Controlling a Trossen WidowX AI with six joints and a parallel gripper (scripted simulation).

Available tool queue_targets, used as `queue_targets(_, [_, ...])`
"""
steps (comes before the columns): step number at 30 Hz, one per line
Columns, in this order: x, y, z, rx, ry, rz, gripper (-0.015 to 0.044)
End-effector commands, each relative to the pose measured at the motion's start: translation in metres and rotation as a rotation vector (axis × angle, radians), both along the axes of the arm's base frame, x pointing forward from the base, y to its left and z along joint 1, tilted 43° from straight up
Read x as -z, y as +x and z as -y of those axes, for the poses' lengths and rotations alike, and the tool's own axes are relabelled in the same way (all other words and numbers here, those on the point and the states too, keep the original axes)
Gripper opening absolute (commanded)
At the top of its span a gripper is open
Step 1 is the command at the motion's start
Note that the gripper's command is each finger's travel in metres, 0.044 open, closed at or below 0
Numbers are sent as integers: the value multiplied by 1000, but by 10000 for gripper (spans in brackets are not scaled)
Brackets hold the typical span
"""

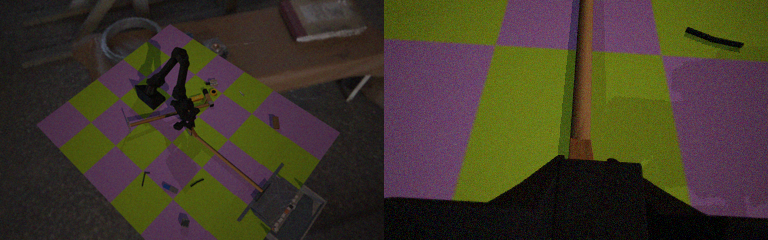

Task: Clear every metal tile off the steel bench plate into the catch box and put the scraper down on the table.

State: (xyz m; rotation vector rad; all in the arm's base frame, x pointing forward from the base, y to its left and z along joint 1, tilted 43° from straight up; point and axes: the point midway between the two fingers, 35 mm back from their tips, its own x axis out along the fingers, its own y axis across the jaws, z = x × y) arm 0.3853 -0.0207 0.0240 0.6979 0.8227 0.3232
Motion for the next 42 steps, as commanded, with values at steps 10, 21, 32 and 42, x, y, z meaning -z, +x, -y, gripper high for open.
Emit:
queue_targets(10, [-3, -19, -1, 1, -3, 15, 0])
queue_targets(21, [-2, -37, -4, 2, -3, 16, 0])
queue_targets(32, [0, -54, -8, 4, -2, 16, 0])
queue_targets(42, [2, -54, -9, 6, 1, 4, 0])
